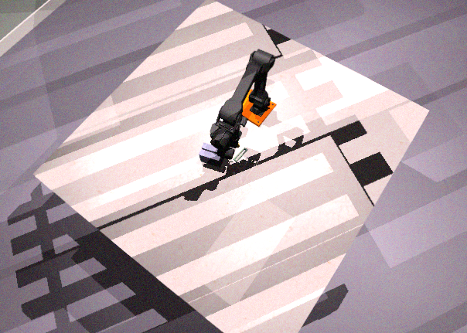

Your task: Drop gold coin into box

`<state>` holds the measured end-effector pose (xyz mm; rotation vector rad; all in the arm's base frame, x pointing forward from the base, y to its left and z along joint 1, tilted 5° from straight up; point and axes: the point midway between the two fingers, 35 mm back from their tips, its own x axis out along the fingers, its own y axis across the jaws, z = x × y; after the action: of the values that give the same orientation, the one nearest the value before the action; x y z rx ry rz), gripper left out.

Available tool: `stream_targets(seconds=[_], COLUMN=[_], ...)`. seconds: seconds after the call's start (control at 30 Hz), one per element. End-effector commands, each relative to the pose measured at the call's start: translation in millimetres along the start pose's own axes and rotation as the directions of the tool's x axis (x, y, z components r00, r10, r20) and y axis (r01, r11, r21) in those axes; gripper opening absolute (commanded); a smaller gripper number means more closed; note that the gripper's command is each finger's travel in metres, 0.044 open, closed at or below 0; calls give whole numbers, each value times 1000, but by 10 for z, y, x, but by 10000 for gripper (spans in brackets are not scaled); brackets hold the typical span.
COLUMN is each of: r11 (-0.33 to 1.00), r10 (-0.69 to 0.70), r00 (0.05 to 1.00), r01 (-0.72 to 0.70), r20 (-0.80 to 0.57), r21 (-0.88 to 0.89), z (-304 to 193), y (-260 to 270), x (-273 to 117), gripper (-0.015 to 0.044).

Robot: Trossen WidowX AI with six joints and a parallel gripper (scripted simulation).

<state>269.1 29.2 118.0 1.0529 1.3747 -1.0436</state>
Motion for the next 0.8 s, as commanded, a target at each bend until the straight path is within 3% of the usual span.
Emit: stream_targets(seconds=[0.0, 0.77], r11=[1000, 1000], r10=[-2, -1], r00=[1000, 1000], r01=[2, 1], r20=[5, 11], r21=[-3, -6], z=[83, 571], y=[57, 309], x=[-5, -10], gripper=[0, 0])
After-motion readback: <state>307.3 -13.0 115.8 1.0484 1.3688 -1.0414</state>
